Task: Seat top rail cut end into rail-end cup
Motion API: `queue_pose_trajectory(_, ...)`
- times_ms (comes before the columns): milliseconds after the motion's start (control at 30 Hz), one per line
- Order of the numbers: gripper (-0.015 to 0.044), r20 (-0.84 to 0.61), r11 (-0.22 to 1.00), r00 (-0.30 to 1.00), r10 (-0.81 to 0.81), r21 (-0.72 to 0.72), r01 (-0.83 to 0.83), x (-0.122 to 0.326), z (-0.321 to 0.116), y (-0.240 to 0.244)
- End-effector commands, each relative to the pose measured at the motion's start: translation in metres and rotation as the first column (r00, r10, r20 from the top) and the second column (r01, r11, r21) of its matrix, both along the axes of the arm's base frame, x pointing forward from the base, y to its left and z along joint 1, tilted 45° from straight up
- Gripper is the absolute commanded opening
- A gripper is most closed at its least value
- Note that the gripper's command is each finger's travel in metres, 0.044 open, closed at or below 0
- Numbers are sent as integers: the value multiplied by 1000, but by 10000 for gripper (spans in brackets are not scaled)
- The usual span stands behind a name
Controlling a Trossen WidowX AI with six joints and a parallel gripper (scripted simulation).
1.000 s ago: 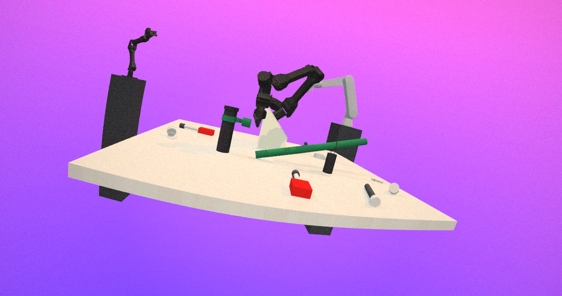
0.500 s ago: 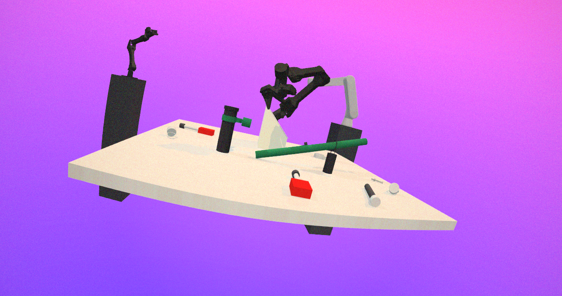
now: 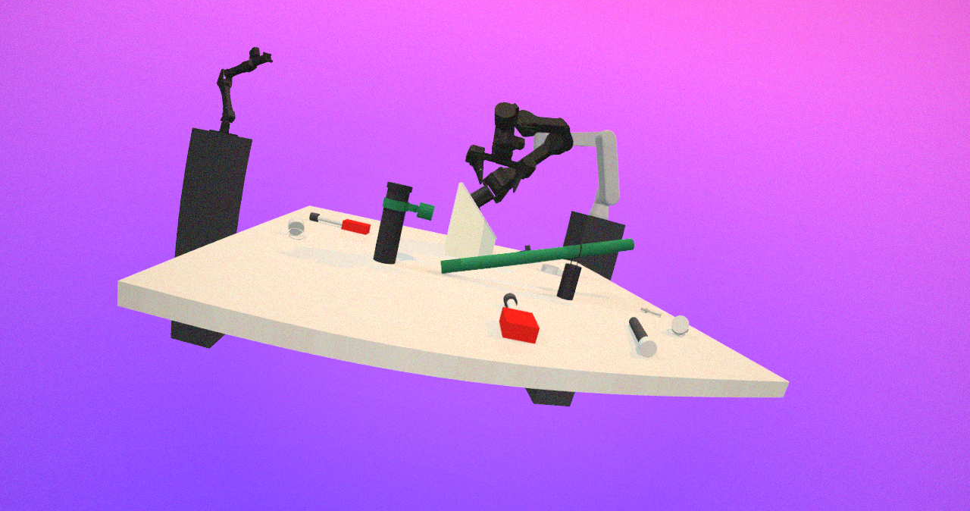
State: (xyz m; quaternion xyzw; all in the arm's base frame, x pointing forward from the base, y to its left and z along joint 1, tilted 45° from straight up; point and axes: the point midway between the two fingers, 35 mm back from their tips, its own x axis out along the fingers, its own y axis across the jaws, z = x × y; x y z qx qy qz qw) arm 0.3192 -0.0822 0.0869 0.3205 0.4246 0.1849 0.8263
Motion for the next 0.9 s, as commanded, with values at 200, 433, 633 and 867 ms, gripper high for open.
queue_pose_trajectory(200, 440, 148, 846, 857, 493, -309, -434, 20, -17, 33)
queue_pose_trajectory(433, 440, 188, 382, 342, 920, -623, -683, 35, -41, 78)
queue_pose_trajectory(633, 440, 173, 196, 102, 980, -711, -675, 37, -49, 94)
queue_pose_trajectory(867, 440, 173, 196, 102, 980, -711, -675, 37, -49, 94)
